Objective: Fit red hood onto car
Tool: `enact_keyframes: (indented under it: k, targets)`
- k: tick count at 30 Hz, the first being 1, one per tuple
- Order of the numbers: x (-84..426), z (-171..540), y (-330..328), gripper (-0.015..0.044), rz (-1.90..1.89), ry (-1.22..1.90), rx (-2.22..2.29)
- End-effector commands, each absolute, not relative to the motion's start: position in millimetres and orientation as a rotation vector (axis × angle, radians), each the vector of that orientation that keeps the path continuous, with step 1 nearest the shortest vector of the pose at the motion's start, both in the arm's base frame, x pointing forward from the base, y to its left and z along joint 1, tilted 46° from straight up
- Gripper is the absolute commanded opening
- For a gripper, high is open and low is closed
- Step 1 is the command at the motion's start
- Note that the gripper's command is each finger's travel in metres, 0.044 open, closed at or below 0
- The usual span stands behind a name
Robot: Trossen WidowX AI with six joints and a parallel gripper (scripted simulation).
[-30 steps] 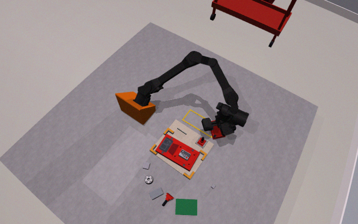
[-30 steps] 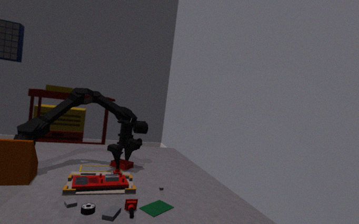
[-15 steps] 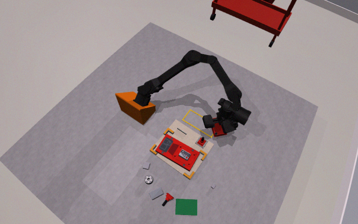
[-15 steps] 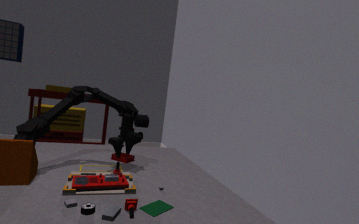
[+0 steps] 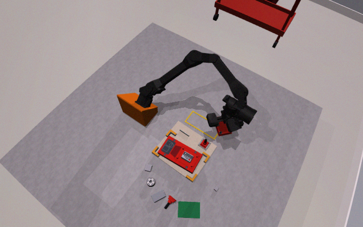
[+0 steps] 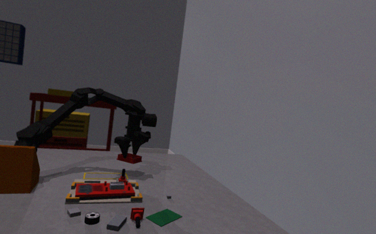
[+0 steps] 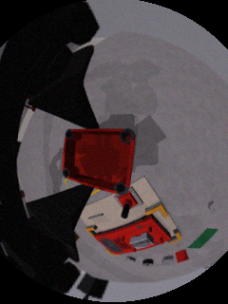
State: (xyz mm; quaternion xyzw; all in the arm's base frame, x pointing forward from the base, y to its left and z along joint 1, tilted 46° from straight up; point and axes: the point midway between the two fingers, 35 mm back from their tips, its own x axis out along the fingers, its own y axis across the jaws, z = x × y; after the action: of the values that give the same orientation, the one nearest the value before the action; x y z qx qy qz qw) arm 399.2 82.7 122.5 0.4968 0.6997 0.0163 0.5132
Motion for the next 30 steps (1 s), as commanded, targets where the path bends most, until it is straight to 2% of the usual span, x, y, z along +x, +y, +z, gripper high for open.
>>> enact_keyframes:
  k: [1,30]
  targets:
    - [400.0,130.6,77.3,0.0000,0.049,1.670,1.193]
    - [390.6,126.4,80.7,0.0000,-0.379,1.742,1.541]
